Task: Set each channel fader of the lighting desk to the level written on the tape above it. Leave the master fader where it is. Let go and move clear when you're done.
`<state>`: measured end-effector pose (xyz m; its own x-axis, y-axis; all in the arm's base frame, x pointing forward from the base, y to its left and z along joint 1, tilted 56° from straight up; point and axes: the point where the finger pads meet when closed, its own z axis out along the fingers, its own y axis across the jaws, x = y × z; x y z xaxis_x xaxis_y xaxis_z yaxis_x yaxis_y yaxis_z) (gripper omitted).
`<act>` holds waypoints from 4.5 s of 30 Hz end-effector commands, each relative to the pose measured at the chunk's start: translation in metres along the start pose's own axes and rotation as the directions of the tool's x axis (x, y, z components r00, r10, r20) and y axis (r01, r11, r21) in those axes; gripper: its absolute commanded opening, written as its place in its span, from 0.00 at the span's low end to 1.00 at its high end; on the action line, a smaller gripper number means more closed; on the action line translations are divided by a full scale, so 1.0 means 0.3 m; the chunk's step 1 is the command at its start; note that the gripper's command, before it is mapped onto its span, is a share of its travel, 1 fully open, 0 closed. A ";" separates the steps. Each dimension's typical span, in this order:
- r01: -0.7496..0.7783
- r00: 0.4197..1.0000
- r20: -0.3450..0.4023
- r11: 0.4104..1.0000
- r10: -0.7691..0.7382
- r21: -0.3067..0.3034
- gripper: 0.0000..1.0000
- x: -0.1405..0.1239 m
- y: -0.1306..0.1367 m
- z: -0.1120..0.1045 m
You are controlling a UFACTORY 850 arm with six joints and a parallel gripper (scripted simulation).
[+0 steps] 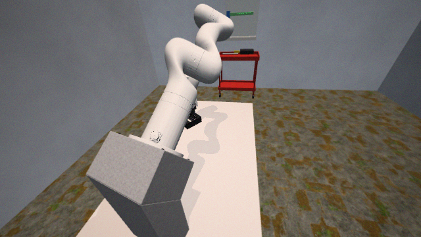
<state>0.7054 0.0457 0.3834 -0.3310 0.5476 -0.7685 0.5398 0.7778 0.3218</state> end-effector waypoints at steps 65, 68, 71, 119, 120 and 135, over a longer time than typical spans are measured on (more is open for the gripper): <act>0.000 1.000 0.001 1.000 0.000 -0.001 0.00 0.081 0.002 -0.001; 0.000 1.000 0.001 1.000 0.000 -0.001 0.00 0.086 0.002 -0.001; 0.000 1.000 0.001 1.000 0.000 -0.001 0.00 0.091 0.002 -0.001; 0.000 1.000 0.001 1.000 0.000 -0.001 0.00 0.108 0.002 -0.001; 0.000 1.000 0.001 1.000 0.000 -0.001 0.00 0.108 0.002 -0.001; 0.000 1.000 0.001 1.000 0.000 -0.001 0.00 0.089 0.002 -0.001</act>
<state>0.6959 0.0613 0.3614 -0.3308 0.5476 -0.7685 0.5397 0.7779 0.3220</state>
